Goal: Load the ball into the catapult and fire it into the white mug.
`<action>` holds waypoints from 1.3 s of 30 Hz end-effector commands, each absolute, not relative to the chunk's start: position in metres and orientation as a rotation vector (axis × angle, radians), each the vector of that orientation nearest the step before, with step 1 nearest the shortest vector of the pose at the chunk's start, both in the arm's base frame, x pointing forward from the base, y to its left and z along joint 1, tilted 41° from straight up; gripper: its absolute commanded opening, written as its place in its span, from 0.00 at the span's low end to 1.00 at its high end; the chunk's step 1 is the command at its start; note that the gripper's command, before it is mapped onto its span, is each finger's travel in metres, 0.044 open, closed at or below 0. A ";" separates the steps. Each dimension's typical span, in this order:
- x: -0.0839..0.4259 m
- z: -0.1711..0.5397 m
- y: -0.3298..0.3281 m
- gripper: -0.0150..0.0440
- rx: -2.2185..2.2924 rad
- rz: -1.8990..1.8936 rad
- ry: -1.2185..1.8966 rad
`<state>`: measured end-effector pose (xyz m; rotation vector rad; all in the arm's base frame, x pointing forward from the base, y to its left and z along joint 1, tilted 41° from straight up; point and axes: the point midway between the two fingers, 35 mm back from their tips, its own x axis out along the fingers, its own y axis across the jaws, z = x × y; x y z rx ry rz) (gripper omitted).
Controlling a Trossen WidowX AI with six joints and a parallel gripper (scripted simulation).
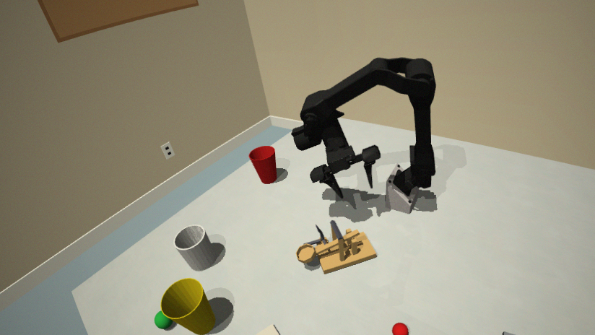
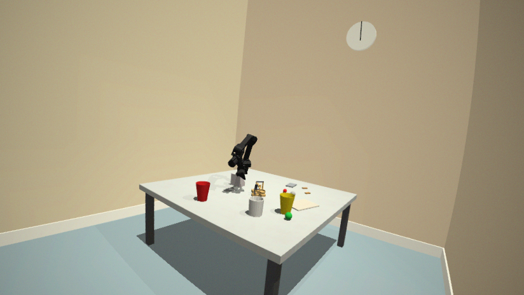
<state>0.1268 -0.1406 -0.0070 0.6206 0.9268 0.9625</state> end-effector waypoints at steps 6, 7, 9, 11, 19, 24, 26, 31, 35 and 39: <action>0.137 -0.004 -0.142 1.00 0.693 0.893 1.057; 0.139 -0.003 -0.142 1.00 0.709 0.875 1.085; 0.144 -0.002 -0.142 1.00 0.739 0.838 1.139; 0.149 0.000 -0.143 1.00 0.769 0.797 1.191; 0.170 0.008 -0.142 1.00 0.882 0.602 1.378; 0.185 0.015 -0.140 1.00 0.949 0.458 1.473; 0.191 0.018 -0.139 1.00 0.975 0.397 1.505; 0.206 0.026 -0.134 1.00 1.042 0.238 1.567; 0.218 0.033 -0.130 1.00 1.098 0.105 1.599; 0.230 0.041 -0.125 1.00 1.159 -0.028 1.615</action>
